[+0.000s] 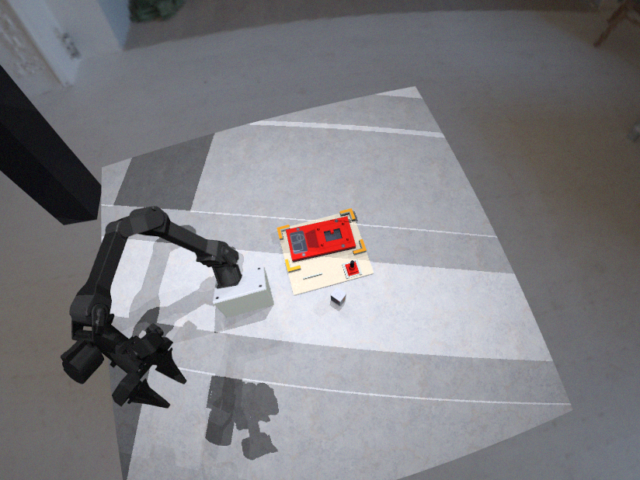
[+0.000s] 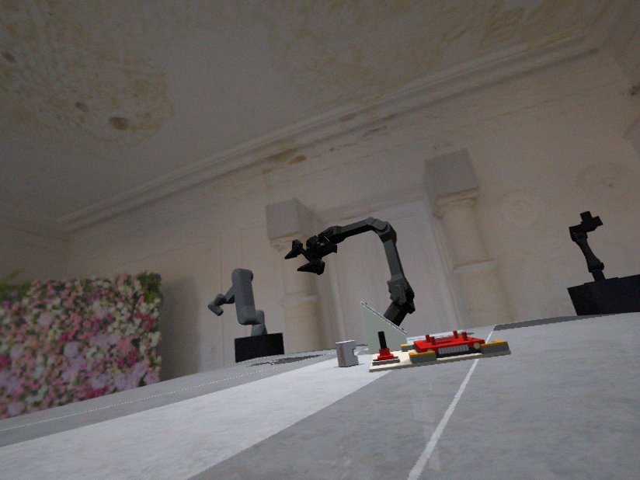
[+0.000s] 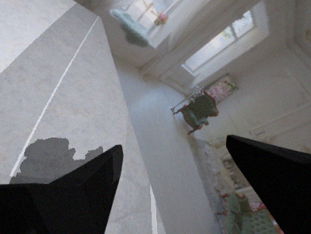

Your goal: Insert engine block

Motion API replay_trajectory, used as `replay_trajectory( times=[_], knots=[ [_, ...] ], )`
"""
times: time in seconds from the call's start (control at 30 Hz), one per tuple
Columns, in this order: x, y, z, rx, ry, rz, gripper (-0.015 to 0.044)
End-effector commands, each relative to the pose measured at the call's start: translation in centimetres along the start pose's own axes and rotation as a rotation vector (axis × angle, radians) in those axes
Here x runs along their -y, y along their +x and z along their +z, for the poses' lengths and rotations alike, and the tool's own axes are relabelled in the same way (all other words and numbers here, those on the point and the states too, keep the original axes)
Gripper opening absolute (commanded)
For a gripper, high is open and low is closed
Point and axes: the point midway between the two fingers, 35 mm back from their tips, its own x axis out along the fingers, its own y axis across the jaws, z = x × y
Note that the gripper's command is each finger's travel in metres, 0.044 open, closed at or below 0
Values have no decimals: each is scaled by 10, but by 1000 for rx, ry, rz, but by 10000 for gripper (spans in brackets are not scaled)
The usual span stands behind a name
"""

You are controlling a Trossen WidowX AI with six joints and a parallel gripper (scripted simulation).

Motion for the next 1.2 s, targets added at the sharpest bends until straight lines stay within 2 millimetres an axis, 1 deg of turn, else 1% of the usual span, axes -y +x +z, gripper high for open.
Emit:
replay_trajectory(
  times=[0.0,0.03,0.1,0.43,0.67,0.9,1.17],
  knots=[
    [0,0,0,0,0,0,426],
    [0,1,1,0,5,2,440],
    [-2,7,8,2,46,21,440],
    [-20,55,61,-18,343,167,440],
    [-43,88,102,-73,529,272,440],
    [-66,113,133,-154,737,348,440],
    [-97,137,166,-280,967,413,440]
  ],
)
